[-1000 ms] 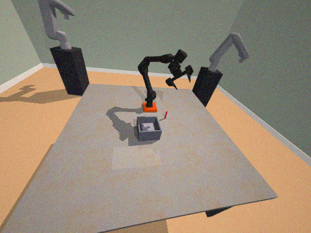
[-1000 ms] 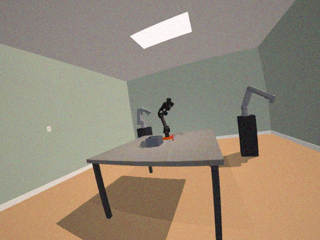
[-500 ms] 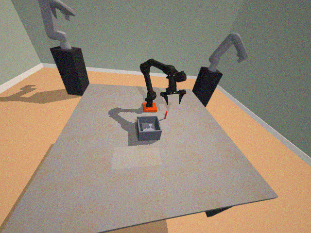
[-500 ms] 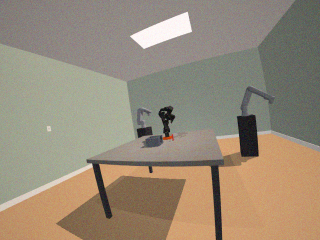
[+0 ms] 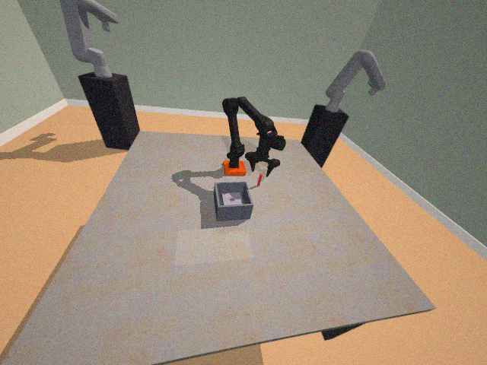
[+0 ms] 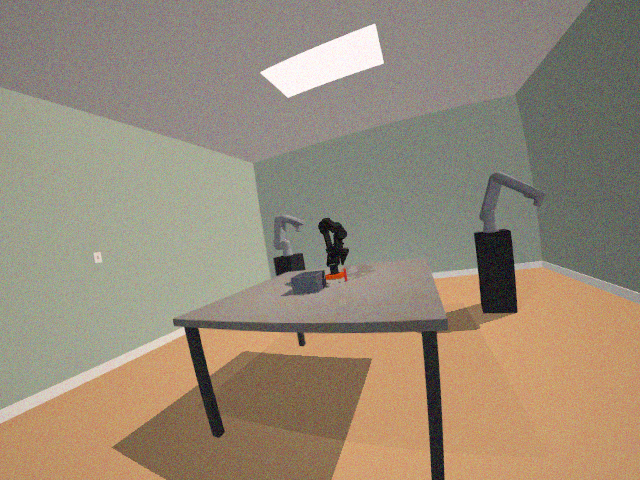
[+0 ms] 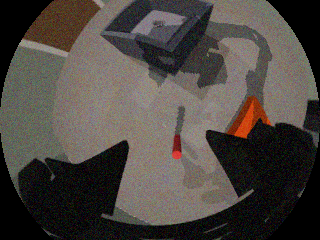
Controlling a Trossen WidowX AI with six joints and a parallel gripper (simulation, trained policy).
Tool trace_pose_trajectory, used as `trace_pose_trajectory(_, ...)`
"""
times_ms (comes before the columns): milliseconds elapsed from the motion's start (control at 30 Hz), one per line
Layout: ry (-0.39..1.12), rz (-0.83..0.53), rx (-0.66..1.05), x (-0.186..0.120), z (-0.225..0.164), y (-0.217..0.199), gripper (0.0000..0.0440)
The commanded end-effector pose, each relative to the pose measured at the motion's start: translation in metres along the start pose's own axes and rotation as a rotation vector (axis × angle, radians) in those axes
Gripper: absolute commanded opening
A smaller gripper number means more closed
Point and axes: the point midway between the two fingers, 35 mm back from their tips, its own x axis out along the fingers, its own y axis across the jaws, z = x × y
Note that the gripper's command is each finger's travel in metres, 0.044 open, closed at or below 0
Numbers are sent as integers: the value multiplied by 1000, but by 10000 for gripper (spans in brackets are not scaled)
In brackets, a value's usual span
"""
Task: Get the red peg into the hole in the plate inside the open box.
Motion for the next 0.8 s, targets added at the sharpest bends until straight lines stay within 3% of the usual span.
trace_pose_trajectory(0, 37, -33, 55, 17, -6, -7, 440)
trace_pose_trajectory(467, 111, -5, 201, 70, -26, -16, 433)
trace_pose_trajectory(567, 127, -9, 232, 77, -29, -18, 384)
trace_pose_trajectory(767, 170, -29, 268, 80, -33, -22, 228)
